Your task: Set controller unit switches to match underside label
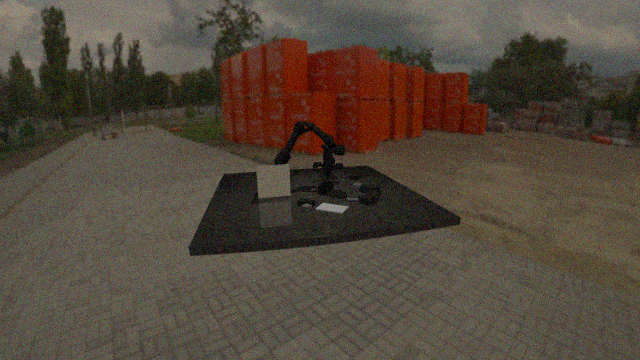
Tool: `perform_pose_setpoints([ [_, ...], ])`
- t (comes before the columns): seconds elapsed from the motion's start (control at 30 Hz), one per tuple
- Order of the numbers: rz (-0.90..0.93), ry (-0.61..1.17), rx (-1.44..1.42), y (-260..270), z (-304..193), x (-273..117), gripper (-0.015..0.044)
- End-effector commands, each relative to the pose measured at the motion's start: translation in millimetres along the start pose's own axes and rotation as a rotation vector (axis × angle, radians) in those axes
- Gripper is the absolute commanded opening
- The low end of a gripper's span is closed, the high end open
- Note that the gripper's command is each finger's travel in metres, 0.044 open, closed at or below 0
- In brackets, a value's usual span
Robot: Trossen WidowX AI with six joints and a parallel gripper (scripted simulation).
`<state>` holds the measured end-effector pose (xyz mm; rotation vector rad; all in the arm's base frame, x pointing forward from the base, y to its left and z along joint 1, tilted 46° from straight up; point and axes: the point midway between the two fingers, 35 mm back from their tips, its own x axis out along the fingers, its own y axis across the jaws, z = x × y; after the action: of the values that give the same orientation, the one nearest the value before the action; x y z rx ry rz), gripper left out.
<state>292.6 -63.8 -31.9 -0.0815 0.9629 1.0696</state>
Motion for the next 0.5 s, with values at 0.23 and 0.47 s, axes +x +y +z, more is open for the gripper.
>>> perform_pose_setpoints([
  [0.23,0.000,-0.006,0.007,-1,2,14,0.0000],
  [0.47,0.000,-0.007,0.007,-1,2,25,0.0000],
])
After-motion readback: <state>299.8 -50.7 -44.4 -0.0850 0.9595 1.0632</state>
